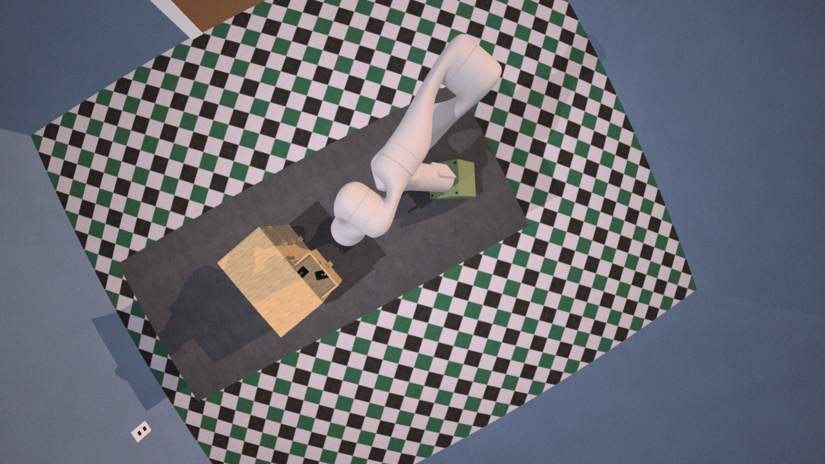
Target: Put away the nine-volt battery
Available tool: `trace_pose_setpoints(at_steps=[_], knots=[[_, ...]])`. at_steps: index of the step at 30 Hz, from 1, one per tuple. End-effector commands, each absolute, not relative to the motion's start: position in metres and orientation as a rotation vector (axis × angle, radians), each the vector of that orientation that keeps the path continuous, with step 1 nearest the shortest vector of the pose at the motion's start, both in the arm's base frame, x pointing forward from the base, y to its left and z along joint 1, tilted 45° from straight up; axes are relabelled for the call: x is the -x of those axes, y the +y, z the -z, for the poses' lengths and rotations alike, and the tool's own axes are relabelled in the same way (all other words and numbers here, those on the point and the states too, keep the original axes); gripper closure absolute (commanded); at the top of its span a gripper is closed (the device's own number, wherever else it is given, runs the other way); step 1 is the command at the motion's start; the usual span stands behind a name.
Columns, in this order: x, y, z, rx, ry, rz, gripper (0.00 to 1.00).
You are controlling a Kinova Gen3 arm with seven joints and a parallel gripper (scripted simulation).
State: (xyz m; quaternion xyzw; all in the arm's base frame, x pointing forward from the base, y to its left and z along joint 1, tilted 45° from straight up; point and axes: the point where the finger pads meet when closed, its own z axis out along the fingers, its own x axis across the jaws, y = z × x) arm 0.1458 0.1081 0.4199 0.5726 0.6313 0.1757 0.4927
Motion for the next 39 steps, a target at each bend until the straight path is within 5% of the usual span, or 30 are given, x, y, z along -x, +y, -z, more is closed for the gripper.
trace_pose_setpoints(at_steps=[1,39], knots=[[-0.1517,0.1091,-0.423,-1.446,1.556,-0.384,0.0],[-0.1451,0.114,-0.4314,-1.68,1.669,-0.146,0.0]])
